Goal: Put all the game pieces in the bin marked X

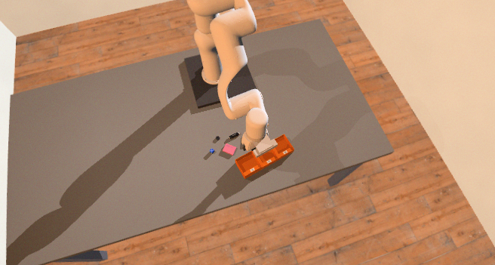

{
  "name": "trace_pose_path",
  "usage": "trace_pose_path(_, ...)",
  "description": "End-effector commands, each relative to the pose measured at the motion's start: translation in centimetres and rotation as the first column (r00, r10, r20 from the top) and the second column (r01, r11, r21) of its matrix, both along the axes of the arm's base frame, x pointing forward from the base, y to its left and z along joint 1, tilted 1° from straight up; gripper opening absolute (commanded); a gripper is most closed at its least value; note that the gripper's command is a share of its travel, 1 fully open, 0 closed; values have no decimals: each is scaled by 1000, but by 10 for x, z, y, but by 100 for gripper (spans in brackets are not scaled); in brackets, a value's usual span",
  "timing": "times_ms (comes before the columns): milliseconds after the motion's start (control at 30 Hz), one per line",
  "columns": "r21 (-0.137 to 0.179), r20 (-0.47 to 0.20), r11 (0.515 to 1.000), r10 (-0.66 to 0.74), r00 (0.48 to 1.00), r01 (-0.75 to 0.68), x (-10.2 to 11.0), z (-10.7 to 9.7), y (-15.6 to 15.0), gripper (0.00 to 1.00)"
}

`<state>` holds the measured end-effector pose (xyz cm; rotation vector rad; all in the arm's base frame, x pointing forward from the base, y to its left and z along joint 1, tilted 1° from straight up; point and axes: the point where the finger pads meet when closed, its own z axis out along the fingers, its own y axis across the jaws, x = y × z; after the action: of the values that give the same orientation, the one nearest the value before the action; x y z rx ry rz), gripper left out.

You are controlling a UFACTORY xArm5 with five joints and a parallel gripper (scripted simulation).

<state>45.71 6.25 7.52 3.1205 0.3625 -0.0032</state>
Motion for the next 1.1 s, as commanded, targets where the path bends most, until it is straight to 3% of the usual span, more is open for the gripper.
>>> trace_pose_path(0, -12, 6, 1000, 0, 1000, 0, 1, 1, 0, 9)
trace_pose_path(233, -12, 6, 1000, 0, 1000, 0, -1, 1, 10, 9)
trace_pose_path(733, -11, 6, 1000, 0, 1000, 0, -17, 0, 82, 9)
trace_pose_path(1067, -11, 6, 1000, 0, 1000, 0, -17, 0, 82, 9)
